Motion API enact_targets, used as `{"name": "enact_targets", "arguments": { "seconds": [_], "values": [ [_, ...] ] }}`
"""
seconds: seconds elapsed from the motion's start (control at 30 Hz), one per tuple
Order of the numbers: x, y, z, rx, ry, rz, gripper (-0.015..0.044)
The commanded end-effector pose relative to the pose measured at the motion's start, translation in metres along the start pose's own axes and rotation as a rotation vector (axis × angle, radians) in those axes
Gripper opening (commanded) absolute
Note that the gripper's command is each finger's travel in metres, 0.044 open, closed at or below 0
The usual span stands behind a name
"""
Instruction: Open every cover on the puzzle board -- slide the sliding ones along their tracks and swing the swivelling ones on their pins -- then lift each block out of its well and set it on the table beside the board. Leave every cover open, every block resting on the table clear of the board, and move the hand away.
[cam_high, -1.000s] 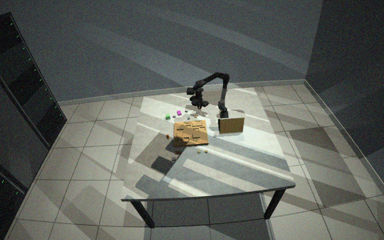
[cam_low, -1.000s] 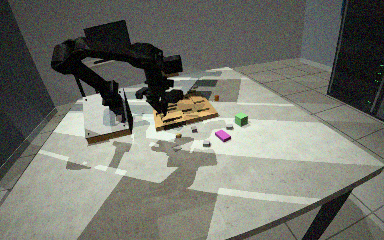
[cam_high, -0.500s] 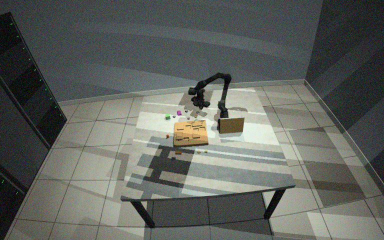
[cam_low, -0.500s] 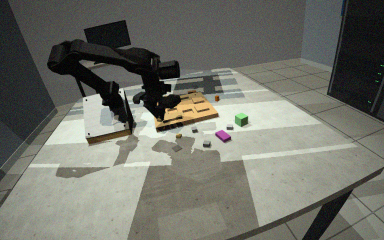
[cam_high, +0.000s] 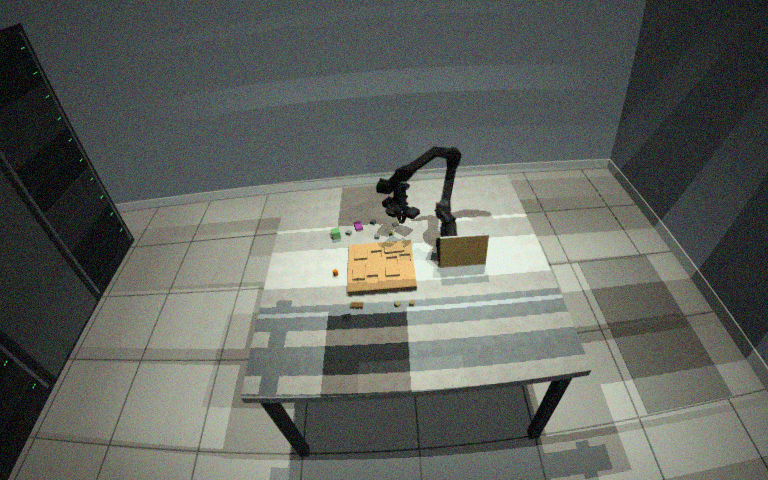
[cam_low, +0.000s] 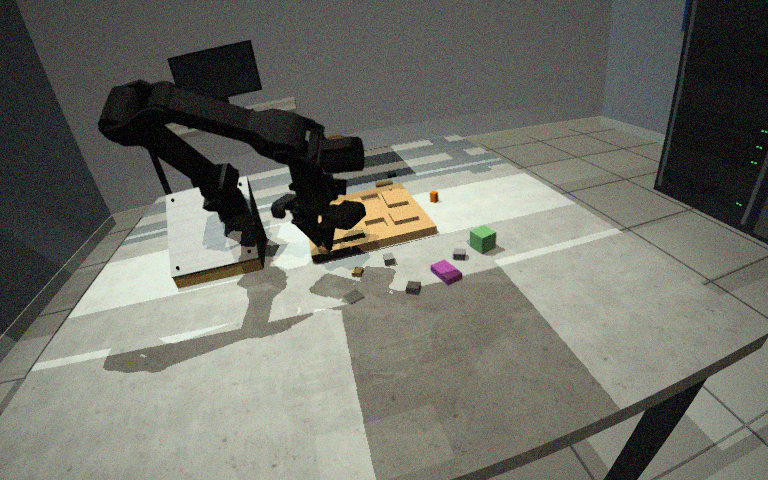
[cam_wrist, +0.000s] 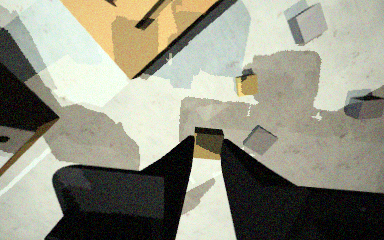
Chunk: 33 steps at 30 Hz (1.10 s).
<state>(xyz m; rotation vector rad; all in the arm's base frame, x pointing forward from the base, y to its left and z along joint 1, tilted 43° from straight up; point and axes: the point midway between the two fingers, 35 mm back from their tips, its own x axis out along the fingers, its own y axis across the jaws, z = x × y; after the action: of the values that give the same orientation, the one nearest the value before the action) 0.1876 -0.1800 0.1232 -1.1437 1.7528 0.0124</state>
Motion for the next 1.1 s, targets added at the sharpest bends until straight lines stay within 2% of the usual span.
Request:
{"name": "enact_targets", "arguments": {
  "seconds": [0.0, 1.07],
  "values": [
    [0.007, 0.002, 0.001, -0.009, 0.0, 0.008, 0.008],
    [0.06, 0.004, -0.003, -0.01, 0.005, 0.002, 0.008]
  ]
}}
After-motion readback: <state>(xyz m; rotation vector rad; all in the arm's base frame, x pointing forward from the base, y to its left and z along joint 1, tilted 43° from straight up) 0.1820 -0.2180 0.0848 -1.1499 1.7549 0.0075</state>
